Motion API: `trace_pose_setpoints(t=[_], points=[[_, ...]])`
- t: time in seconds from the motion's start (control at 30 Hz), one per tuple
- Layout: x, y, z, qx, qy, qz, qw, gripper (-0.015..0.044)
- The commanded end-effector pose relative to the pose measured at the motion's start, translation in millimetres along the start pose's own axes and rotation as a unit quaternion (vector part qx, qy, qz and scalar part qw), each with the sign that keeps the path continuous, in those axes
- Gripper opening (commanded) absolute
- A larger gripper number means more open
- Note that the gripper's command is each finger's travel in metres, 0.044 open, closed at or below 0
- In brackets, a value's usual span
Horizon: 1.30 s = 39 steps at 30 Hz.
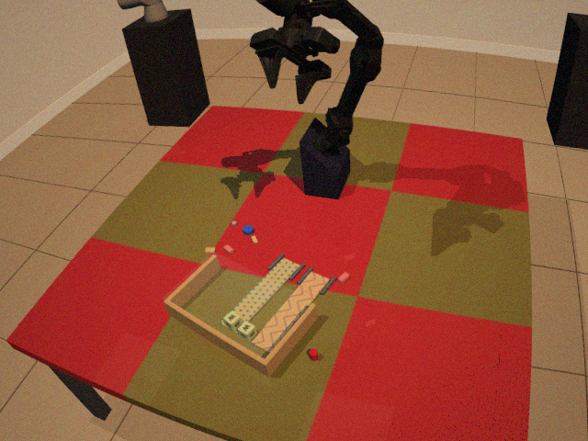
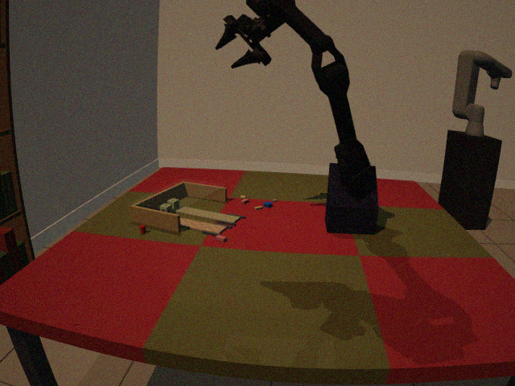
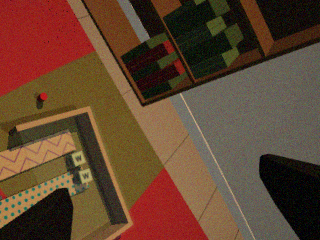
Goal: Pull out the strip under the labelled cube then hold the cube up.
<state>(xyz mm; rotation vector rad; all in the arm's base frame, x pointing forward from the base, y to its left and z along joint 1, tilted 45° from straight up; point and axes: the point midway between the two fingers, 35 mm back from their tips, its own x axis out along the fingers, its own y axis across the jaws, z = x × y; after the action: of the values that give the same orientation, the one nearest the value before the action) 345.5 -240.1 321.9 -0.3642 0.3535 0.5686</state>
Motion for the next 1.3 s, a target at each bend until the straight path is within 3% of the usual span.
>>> trace_pose_setpoints(t=[0.0, 0.6, 0.97, 1.27], points=[[1.0, -0.2, -1.0, 0.002, 0.000, 0.000, 1.000, 0.0400], [108.0, 37.1, -106.6, 0.266, 0.027, -0.027, 0.963, 0.0400], [153.3, 116.8, -157.5, 0.431, 0.013, -0.054, 0.900, 0.0400], [162.8, 202.5, -181.6, 0.558, -0.017, -0.069, 0.827, 0.0400]])
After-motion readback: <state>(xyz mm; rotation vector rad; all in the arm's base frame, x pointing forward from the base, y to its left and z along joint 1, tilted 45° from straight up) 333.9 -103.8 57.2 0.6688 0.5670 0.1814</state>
